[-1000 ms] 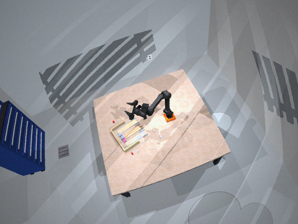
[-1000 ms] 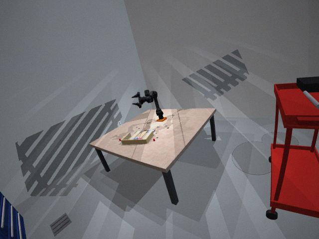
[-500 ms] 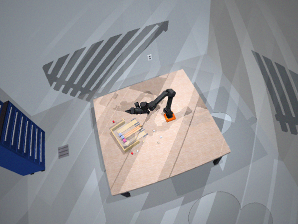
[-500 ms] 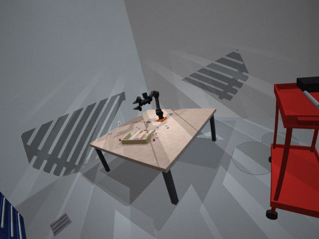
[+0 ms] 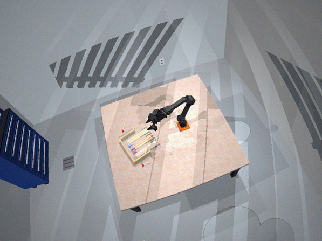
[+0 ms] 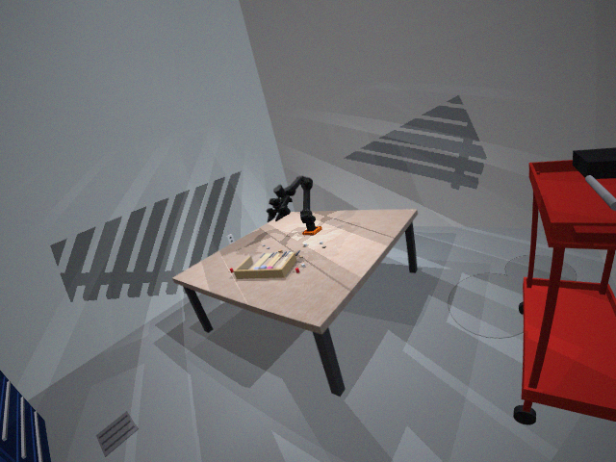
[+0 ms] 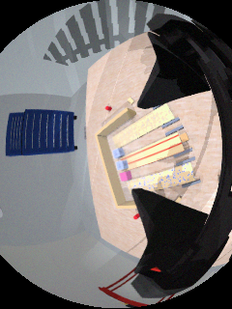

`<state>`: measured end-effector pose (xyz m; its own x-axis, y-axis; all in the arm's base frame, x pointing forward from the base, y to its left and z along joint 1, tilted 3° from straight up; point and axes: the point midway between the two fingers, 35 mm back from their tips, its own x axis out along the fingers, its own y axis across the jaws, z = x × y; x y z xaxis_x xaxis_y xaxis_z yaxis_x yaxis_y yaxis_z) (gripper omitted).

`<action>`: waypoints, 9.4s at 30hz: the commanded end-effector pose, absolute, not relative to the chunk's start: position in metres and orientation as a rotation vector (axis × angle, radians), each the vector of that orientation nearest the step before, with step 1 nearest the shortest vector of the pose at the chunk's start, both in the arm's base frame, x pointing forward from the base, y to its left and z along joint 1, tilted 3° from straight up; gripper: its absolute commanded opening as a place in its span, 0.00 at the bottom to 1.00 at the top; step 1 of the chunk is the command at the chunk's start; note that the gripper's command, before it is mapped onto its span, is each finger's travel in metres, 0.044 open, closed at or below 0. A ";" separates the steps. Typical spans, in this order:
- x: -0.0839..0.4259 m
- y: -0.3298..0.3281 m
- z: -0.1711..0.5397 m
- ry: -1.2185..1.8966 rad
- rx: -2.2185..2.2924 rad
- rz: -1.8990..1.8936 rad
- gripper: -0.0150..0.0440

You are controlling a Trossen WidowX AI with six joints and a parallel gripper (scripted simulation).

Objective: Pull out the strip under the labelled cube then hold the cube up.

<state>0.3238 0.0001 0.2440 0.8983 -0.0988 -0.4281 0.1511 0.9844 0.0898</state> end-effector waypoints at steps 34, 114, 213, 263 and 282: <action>0.362 -0.012 0.149 1.249 -0.183 0.073 0.25; 0.385 -0.018 0.042 1.506 -0.210 0.139 0.25; 0.283 -0.045 0.031 1.513 -0.211 0.139 0.25; 0.211 -0.064 0.027 1.519 -0.212 0.138 0.25; 0.230 -0.061 0.073 1.519 -0.165 0.093 0.39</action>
